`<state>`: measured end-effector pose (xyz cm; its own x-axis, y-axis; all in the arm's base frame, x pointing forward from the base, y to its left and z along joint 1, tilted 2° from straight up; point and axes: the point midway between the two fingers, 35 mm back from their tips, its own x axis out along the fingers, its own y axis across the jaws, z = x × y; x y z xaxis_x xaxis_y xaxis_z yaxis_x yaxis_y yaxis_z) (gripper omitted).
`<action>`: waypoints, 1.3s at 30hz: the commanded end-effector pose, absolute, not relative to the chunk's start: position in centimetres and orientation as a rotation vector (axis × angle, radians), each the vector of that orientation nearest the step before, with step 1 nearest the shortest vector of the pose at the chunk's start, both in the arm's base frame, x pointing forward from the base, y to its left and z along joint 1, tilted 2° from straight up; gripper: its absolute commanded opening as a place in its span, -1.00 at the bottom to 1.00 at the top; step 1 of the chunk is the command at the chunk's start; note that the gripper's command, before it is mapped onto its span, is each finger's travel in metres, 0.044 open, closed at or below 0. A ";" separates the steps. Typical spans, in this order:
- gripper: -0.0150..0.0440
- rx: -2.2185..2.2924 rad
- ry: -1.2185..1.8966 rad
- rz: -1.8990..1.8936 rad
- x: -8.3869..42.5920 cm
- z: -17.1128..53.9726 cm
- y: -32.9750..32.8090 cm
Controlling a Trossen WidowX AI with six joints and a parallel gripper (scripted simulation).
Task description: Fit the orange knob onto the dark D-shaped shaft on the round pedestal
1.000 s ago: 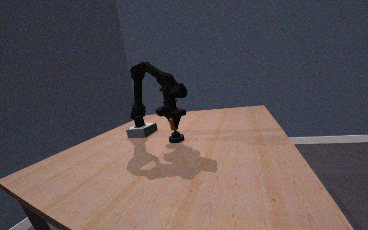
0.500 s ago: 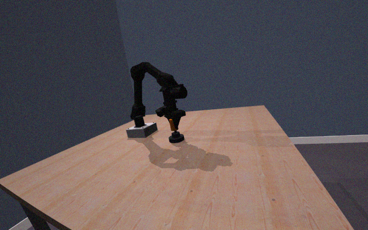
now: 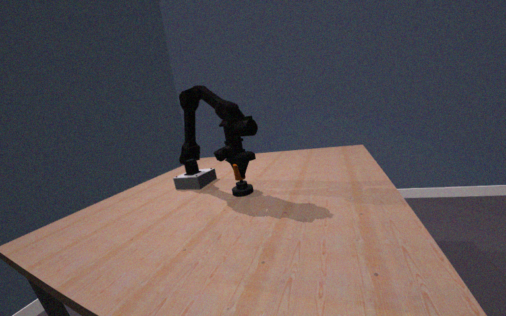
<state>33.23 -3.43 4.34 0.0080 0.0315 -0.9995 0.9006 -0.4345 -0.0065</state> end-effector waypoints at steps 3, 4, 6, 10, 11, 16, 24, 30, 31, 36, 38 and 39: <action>-0.49 1.559 0.980 -1.521 33.2 4.3 -3.5; -0.49 1.552 0.987 -1.513 33.2 4.3 -3.5; -0.49 1.544 0.994 -1.505 33.2 4.3 -3.5; -0.49 1.552 0.986 -1.513 33.3 4.3 -3.5; -0.49 1.553 0.986 -1.514 33.4 4.3 -3.5; -0.49 1.553 0.986 -1.514 33.5 3.9 -3.5; -0.49 1.553 0.986 -1.514 33.4 3.3 -3.4; -0.49 1.553 0.986 -1.514 33.4 2.8 -3.4; -0.49 1.553 0.986 -1.514 33.4 2.7 -3.4; -0.49 1.550 0.991 -1.513 33.3 2.9 -3.4; -0.49 1.550 0.991 -1.513 33.3 2.9 -3.4; -0.49 1.550 0.991 -1.513 33.3 2.9 -3.4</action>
